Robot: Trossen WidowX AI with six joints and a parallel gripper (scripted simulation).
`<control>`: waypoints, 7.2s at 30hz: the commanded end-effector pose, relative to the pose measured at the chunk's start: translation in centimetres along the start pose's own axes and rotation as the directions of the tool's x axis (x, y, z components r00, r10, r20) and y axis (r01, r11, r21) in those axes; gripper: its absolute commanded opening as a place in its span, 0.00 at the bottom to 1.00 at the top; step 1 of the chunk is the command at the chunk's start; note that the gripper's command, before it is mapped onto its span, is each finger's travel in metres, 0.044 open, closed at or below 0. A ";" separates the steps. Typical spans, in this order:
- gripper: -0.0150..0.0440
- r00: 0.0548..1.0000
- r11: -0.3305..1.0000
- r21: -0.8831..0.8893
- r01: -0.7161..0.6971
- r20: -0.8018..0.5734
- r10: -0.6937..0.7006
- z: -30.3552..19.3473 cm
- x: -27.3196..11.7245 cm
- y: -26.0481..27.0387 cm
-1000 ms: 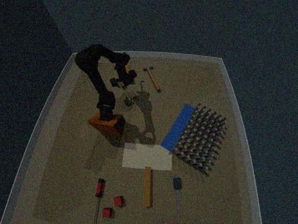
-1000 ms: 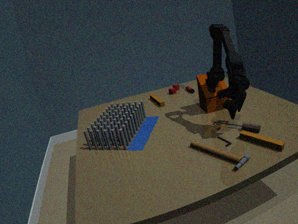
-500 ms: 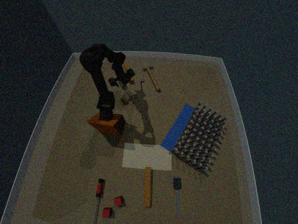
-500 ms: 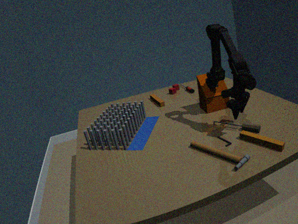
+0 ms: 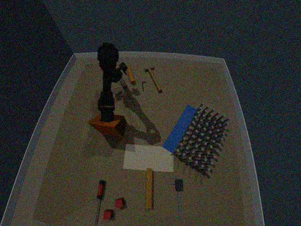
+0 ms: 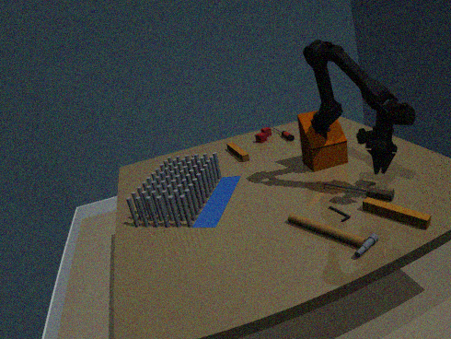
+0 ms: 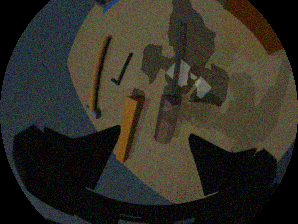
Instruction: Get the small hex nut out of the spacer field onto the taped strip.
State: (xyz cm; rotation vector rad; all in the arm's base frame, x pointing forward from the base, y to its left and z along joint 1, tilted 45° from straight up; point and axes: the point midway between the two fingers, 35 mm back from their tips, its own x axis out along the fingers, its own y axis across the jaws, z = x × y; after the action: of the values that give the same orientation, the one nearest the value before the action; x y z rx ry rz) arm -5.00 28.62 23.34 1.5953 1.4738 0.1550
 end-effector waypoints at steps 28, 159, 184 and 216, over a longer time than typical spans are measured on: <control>0.73 1.000 1.000 0.012 -0.019 -0.005 0.020 -0.5 1.5 -0.7; 0.83 1.000 1.000 0.014 -0.019 -0.004 0.019 0.1 5.2 -5.7; 1.00 1.000 1.000 0.016 -0.023 -0.002 0.023 0.1 -1.3 -2.9; 1.00 0.968 -0.185 -0.976 0.115 0.152 -0.201 -0.6 -0.2 -2.3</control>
State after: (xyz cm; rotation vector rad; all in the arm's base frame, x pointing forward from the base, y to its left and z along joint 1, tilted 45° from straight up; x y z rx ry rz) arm -7.20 27.89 21.91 0.7330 1.1771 0.6488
